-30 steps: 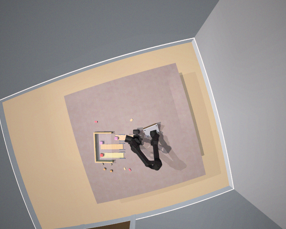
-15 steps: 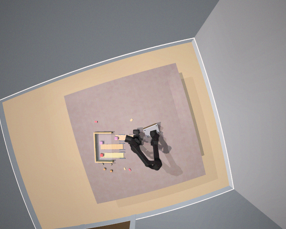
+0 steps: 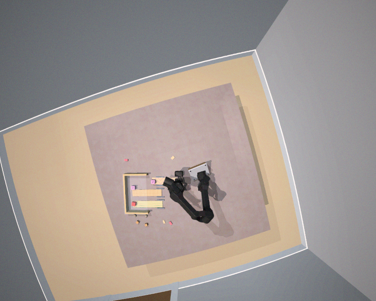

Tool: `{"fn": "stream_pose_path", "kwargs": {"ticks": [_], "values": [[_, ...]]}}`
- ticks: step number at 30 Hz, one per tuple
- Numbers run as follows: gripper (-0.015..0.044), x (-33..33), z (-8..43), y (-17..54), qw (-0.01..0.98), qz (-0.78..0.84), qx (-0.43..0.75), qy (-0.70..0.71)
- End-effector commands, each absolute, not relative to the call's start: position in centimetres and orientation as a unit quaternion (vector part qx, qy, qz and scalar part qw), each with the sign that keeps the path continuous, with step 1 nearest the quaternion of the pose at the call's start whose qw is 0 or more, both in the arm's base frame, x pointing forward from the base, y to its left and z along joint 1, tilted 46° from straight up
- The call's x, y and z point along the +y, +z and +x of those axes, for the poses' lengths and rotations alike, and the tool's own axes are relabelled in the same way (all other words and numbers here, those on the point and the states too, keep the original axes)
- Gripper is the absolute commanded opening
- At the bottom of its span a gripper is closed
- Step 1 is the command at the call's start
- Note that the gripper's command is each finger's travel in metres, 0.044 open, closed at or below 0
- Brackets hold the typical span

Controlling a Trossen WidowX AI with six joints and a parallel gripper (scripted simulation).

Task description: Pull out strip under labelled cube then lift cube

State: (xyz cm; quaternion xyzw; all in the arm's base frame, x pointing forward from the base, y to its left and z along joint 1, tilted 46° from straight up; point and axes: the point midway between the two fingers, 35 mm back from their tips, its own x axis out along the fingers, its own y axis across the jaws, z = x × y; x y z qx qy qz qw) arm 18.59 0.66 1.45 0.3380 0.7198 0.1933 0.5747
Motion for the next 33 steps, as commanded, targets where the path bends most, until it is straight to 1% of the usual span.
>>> {"fn": "stream_pose_path", "kwargs": {"ticks": [1, 16, 33], "values": [[0.0053, 0.3, 19.6, 1.4, 0.570, 0.344, 0.725, 0.181], [0.0440, -0.4, 24.2, 0.4, 0.563, 0.355, 0.727, 0.167], [0.0440, -1.3, 29.3, -0.4, 0.565, 0.354, 0.727, 0.167]]}}
